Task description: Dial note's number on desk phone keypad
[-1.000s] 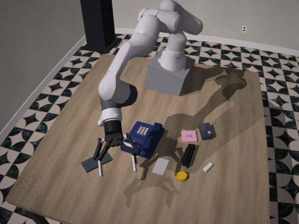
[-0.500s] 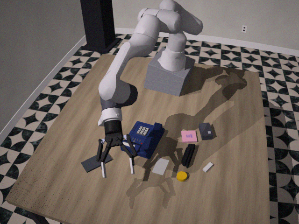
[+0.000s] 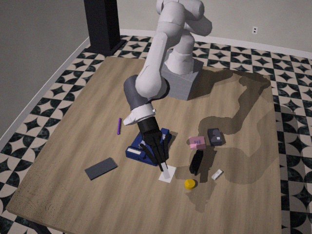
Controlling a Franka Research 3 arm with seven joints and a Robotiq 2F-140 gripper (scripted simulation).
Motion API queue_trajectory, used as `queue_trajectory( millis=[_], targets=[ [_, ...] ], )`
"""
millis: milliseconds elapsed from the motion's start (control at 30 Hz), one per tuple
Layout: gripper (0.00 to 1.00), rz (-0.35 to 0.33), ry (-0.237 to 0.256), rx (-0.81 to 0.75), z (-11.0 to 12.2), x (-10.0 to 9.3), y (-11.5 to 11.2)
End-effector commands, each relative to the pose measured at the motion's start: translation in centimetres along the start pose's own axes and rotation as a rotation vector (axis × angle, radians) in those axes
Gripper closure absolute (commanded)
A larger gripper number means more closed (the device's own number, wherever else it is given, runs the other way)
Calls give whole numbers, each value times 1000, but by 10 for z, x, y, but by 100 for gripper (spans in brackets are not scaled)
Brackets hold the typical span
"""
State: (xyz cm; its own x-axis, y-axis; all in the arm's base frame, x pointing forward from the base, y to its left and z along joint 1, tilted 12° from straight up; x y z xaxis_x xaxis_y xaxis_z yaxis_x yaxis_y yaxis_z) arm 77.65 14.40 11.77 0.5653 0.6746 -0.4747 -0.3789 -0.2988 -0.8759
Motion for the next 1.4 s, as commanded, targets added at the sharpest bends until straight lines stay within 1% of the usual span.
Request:
queue_trajectory(
  millis=[0, 33, 100, 133, 167, 233, 267, 367, 400, 500, 533, 567, 633, 667, 700, 767, 800, 833, 900, 933, 967, 1033, 1067, 1167, 1200, 1300, 1333, 1367],
  targets=[
    [100, 37, -31, -199, 27, -9, -4],
    [100, 64, -76, -297, 57, -12, -8],
    [100, 67, -80, -311, 57, -12, -8],
    [100, 91, -124, -401, 89, -17, -10],
    [100, 96, -131, -429, 89, -17, -11],
    [100, 96, -131, -429, 89, -17, -11],
    [100, 122, -182, -536, 120, -23, -11],
    [100, 124, -187, -554, 120, -23, -11],
    [100, 149, -240, -665, 152, -31, -9],
    [100, 151, -245, -682, 152, -31, -9],
    [100, 174, -298, -787, 183, -40, -4],
    [100, 176, -305, -814, 183, -40, -5],
    [100, 176, -305, -814, 183, -40, -5],
    [100, 198, -359, -917, 212, -52, 2],
    [100, 200, -367, -947, 212, -51, 2],
    [100, 200, -367, -947, 212, -51, 2],
    [100, 220, -423, -1050, 240, -64, 11],
    [100, 221, -431, -1079, 240, -64, 10],
    [100, 221, -431, -1079, 240, -64, 10],
    [100, 240, -487, -1183, 265, -78, 21],
    [100, 241, -495, -1209, 265, -78, 21],
    [100, 241, -495, -1209, 265, -78, 21],
    [100, 258, -553, -1313, 287, -92, 33],
    [100, 259, -559, -1335, 287, -92, 32],
    [100, 275, -618, -1441, 306, -107, 45],
    [100, 275, -623, -1455, 306, -107, 45],
    [100, 289, -685, -1566, 323, -122, 58],
    [100, 289, -686, -1568, 323, -122, 58]
  ],
)
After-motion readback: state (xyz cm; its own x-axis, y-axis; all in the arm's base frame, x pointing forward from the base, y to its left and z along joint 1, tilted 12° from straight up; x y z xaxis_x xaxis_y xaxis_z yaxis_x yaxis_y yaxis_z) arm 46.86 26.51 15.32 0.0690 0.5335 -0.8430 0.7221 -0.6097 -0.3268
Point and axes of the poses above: the point where the finger pads meet when closed, its own x axis out along the fingers, its own z axis across the jaws, y = z × x, the point moved 5 cm from there along -x, back along the fingers
